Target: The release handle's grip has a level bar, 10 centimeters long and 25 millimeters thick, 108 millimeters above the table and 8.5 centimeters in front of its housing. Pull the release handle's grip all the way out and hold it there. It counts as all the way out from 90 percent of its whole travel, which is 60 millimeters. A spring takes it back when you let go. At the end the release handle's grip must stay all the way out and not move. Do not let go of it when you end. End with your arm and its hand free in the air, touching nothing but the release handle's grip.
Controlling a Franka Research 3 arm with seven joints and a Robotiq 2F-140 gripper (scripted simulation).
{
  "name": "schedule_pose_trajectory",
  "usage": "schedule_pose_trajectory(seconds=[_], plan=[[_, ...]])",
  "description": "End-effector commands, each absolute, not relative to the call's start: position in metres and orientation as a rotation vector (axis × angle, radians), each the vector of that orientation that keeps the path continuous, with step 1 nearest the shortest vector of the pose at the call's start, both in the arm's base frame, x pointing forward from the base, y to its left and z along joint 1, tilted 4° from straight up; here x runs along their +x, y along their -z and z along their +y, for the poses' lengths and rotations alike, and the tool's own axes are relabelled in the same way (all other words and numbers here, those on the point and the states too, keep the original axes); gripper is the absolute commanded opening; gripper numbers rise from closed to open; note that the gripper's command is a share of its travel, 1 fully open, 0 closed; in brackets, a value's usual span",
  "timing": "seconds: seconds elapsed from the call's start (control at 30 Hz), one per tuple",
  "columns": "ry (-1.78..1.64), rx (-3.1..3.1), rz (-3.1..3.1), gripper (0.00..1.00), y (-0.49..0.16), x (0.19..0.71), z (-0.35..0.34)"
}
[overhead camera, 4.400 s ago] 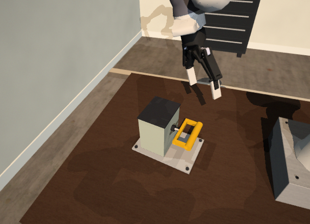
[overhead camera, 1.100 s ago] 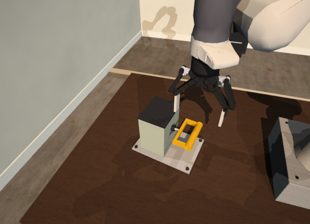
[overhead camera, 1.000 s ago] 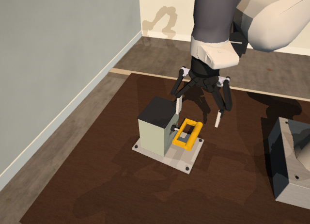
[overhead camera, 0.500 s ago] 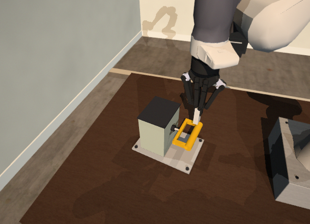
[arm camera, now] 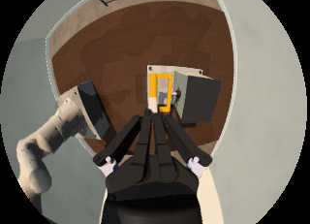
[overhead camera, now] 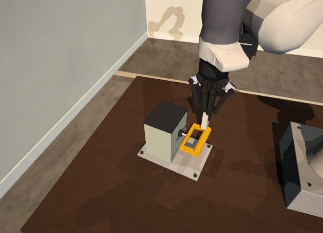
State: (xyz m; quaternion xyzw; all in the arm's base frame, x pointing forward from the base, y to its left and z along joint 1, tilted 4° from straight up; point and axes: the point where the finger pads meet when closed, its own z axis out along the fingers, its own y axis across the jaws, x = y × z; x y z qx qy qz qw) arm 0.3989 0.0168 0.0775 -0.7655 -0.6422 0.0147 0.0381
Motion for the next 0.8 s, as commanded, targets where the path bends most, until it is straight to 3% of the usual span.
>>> schedule_pose_trajectory(seconds=[0.0,0.37,0.4,0.77], plan=[[-0.042,-2.352,-1.968,0.0,-0.0776,0.3993,0.0169],[-0.042,-2.352,-1.968,0.0,-0.0776,0.3993,0.0169],[-0.042,-2.352,-1.968,0.31,-0.0776,0.3993,0.0169],[-0.042,-2.352,-1.968,0.31,-0.0776,0.3993,0.0169]])
